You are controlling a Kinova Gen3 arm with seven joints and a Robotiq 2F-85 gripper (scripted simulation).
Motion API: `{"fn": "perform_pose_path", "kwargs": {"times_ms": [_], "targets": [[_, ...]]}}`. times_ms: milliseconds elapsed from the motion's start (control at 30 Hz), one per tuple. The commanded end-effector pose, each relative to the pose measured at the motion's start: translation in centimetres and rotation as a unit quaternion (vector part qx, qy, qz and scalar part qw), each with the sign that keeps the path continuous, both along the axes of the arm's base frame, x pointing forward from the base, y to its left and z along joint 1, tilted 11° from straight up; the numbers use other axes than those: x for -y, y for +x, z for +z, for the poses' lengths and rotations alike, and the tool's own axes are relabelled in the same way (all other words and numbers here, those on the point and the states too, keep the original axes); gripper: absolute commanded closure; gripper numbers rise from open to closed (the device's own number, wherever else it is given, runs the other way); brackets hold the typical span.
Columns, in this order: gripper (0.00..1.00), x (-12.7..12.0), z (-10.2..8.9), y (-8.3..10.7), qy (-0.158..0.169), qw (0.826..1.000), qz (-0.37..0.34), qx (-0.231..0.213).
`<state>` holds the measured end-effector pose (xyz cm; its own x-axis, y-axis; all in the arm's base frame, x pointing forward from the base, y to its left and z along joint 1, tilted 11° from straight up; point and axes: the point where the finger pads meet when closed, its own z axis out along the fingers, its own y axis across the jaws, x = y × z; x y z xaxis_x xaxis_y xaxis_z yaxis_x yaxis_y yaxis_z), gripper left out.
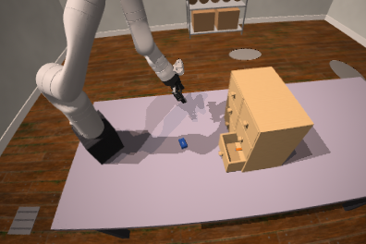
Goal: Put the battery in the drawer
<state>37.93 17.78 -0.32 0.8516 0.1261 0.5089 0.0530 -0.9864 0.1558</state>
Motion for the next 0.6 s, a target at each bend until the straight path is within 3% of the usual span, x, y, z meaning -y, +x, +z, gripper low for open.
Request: {"fn": "perform_pose_path", "kwargs": {"times_ms": [0,567], "targets": [[0.00,-0.34,0.54,0.46,0.007,1.000,-0.004,-0.004],[0.00,-0.39,0.89,0.40,0.004,0.998,-0.012,-0.058]]}}
